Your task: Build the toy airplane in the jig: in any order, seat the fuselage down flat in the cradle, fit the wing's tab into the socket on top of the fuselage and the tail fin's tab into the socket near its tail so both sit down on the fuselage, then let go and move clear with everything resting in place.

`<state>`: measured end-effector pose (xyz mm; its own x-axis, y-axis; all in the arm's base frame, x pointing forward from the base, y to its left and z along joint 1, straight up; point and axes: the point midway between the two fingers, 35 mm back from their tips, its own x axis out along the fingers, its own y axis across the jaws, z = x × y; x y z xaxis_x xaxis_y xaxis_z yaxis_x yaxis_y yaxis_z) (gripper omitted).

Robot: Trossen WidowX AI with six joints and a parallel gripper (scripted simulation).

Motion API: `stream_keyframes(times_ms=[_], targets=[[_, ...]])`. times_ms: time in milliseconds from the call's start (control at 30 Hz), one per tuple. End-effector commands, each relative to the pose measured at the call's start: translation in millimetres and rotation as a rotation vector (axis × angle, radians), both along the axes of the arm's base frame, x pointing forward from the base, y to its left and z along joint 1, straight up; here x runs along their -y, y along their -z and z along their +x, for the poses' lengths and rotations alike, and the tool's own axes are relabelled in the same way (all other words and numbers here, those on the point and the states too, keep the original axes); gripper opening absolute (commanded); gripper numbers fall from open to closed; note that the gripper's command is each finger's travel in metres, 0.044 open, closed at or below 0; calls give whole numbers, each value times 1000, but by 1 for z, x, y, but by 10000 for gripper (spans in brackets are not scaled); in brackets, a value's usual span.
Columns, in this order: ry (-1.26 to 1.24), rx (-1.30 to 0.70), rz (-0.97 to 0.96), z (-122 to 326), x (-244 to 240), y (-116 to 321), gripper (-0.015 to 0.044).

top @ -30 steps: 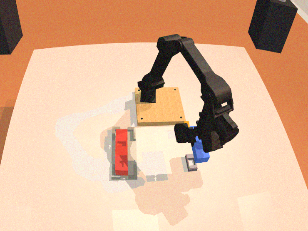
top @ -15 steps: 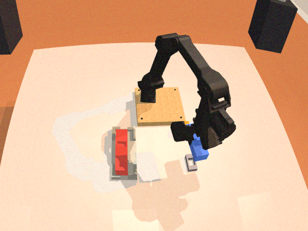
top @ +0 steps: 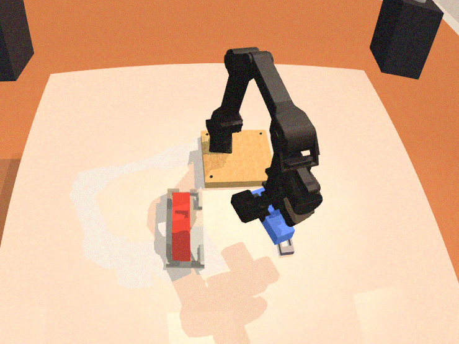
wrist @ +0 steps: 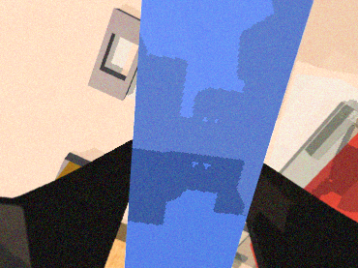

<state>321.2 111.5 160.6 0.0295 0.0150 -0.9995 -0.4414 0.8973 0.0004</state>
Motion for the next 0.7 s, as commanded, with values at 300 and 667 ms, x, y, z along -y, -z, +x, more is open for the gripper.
stream_keyframes(times_ms=[300, 667], targets=[[-226, 6, -9, 0, 45, 6, 0], [-413, 7, -19, -4, 80, 12, 0]])
